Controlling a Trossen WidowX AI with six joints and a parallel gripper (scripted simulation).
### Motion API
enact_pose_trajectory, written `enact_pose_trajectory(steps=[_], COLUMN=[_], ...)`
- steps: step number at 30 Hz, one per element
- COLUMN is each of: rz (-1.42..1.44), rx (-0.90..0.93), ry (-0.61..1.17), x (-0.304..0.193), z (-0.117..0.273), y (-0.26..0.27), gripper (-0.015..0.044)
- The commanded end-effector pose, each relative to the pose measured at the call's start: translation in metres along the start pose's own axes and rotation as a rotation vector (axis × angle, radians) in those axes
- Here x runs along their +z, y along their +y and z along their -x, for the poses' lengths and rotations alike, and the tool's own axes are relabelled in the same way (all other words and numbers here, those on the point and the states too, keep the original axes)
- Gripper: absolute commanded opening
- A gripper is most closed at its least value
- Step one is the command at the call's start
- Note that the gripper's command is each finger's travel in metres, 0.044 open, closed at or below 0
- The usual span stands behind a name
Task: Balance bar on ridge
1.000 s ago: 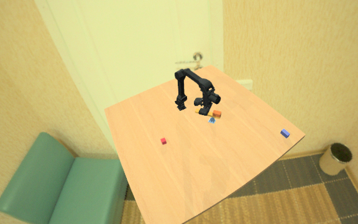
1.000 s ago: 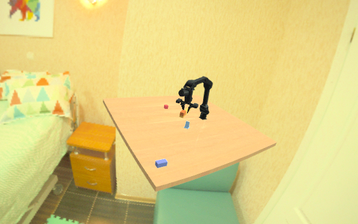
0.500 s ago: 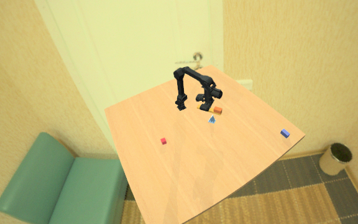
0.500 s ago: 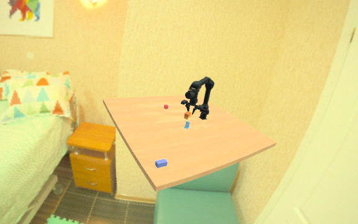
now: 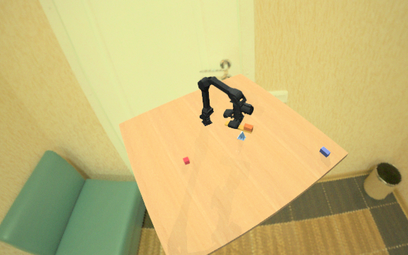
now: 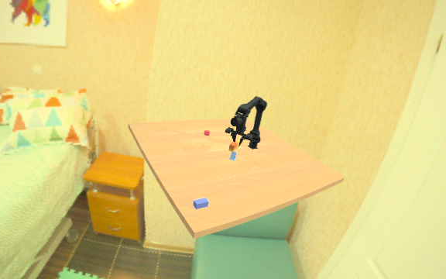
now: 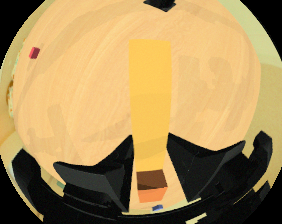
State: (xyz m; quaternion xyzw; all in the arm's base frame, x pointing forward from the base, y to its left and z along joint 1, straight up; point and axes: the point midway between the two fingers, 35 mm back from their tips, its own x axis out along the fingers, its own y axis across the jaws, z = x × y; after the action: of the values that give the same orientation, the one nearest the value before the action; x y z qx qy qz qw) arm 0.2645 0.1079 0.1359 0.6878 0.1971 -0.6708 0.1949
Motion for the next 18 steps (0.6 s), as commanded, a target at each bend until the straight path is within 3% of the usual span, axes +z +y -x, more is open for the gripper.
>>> enact_pose_trajectory(steps=[1,18], rz=[-0.005,-0.005], rx=[0.001,0.001], ry=[0.0,0.0], x=[0.0,0.001], z=[-0.007,-0.021], y=[0.0,0.0], gripper=[0.0,0.0])
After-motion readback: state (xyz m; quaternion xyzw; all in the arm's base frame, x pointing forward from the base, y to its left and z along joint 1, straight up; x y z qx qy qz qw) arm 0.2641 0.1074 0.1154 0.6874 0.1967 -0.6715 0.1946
